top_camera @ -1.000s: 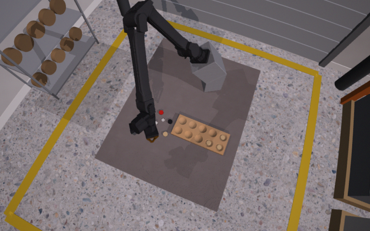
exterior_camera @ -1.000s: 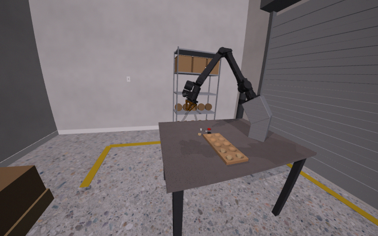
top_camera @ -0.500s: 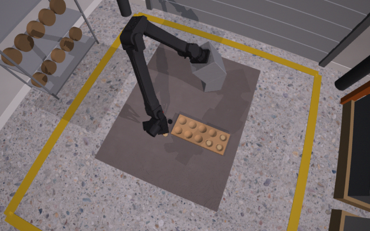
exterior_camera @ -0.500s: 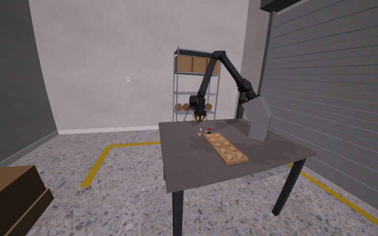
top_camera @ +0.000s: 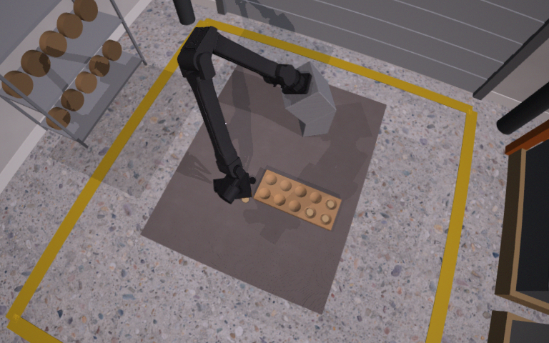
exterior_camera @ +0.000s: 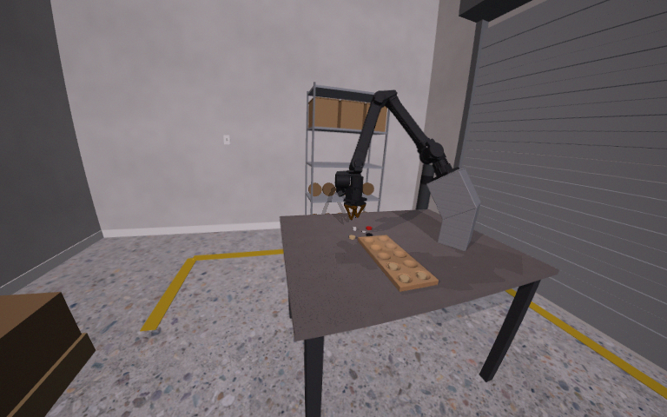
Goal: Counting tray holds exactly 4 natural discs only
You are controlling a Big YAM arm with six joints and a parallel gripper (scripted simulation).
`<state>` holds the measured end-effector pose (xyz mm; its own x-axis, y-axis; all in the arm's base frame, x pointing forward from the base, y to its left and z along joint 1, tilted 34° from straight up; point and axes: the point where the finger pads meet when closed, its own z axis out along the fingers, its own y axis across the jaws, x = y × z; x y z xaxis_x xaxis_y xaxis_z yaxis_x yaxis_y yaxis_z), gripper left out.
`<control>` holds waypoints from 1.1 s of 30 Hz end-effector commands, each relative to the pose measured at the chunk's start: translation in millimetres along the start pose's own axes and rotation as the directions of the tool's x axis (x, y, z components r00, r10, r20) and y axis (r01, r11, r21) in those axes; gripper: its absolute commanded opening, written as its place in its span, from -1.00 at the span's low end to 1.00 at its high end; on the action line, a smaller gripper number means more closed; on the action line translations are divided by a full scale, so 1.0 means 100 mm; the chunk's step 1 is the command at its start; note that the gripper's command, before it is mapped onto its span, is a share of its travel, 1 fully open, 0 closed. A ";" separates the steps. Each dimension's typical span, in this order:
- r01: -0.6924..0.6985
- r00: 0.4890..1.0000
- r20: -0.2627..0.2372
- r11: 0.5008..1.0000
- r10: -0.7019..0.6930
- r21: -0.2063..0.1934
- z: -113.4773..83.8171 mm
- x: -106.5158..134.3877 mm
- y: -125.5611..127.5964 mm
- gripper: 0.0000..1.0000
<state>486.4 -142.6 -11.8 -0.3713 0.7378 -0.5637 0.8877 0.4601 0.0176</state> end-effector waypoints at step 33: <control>-0.015 1.000 0.019 1.000 0.016 -0.016 0.22 -0.13 0.09 -0.09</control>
<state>493.3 -150.9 -25.0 -0.3622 0.7400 -0.5667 0.8902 0.4550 0.0252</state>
